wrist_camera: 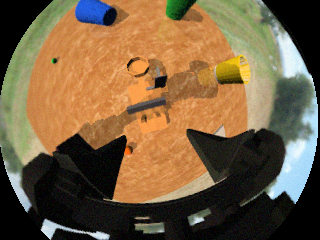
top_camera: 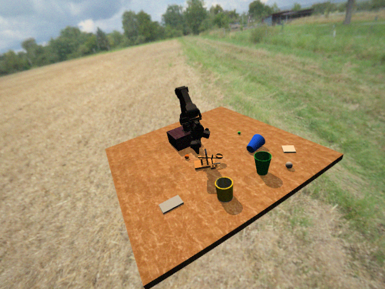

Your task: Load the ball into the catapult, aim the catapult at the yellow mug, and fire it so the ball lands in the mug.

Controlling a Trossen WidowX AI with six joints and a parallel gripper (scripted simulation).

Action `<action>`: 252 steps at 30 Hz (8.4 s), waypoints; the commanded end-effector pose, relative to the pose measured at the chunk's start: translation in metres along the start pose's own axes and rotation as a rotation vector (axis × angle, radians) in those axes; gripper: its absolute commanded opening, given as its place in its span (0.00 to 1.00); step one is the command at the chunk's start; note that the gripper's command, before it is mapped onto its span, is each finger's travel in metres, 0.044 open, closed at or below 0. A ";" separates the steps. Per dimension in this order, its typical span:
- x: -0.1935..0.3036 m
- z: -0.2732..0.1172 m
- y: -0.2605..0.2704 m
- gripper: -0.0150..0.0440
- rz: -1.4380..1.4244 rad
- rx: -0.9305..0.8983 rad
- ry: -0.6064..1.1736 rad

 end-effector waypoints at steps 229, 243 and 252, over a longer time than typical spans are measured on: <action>-0.015 0.092 -0.013 0.25 2.057 -0.002 0.022; -0.015 0.091 -0.014 0.52 2.063 0.002 0.018; -0.016 0.080 -0.015 0.92 2.063 0.001 0.018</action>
Point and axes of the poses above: the point midway between the two fingers, 35 mm back from their tips, its own z axis out along the fingers, its own y axis across the jaws, x = y × z, the point moved 7 cm from there along -z, back along the fingers, and after that the axes turned 15 degrees about z, right-handed, at the moved point
